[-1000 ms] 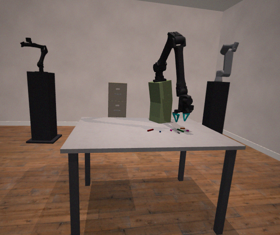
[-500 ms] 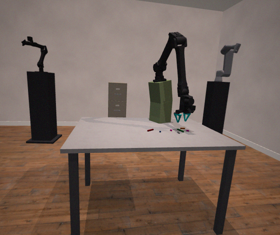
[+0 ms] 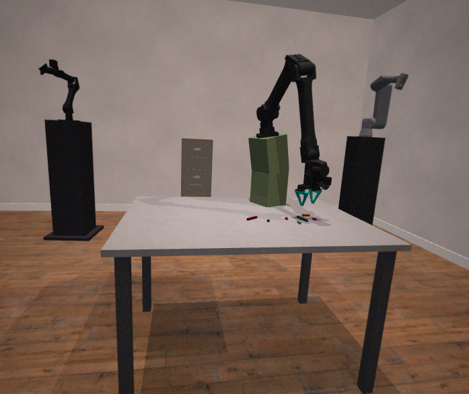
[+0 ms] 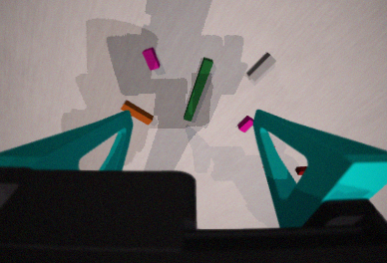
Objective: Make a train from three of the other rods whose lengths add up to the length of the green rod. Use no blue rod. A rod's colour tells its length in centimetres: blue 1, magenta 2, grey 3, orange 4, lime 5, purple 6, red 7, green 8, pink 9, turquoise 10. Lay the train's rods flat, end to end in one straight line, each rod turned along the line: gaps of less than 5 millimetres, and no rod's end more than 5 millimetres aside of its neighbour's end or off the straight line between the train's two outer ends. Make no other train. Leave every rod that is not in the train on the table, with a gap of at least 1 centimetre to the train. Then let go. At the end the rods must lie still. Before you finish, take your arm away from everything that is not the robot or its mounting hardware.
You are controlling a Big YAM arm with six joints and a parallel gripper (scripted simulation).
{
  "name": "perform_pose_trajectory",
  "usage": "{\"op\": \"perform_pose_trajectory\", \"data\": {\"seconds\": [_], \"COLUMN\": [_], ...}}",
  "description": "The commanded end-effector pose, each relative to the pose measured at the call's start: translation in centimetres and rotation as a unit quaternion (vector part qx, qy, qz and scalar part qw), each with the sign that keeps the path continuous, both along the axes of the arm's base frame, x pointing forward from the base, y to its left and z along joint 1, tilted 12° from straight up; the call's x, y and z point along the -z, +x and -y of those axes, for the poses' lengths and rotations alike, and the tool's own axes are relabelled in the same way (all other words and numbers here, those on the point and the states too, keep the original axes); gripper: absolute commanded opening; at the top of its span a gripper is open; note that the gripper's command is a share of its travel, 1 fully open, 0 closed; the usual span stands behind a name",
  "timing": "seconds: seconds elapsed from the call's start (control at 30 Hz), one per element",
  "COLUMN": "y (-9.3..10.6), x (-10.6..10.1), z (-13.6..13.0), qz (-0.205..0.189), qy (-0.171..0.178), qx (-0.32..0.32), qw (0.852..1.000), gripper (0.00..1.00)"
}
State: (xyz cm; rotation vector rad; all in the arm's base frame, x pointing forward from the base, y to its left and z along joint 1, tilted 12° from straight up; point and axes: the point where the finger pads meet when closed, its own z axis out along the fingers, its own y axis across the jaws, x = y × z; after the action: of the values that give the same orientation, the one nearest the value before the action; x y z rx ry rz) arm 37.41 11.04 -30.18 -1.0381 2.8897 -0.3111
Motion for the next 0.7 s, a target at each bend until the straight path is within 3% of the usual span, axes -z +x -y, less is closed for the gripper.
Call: {"op": "perform_pose_trajectory", "data": {"seconds": [0.0,0.5,0.53,0.67], "y": [-0.7,-0.8,-0.8,-0.8], "x": [1.3,1.3,1.8,1.8], "z": [-2.3,-1.1,-3.9,-3.9], "qz": [-0.019,-0.023,-0.026,-0.026], "qy": [-0.009,-0.01,-0.016,-0.014], "qx": [-0.064,-0.05,-0.109,-0.109], "qw": [0.998,0.998,0.994,0.994], "gripper": [1.0,1.0,1.0,1.0]}}
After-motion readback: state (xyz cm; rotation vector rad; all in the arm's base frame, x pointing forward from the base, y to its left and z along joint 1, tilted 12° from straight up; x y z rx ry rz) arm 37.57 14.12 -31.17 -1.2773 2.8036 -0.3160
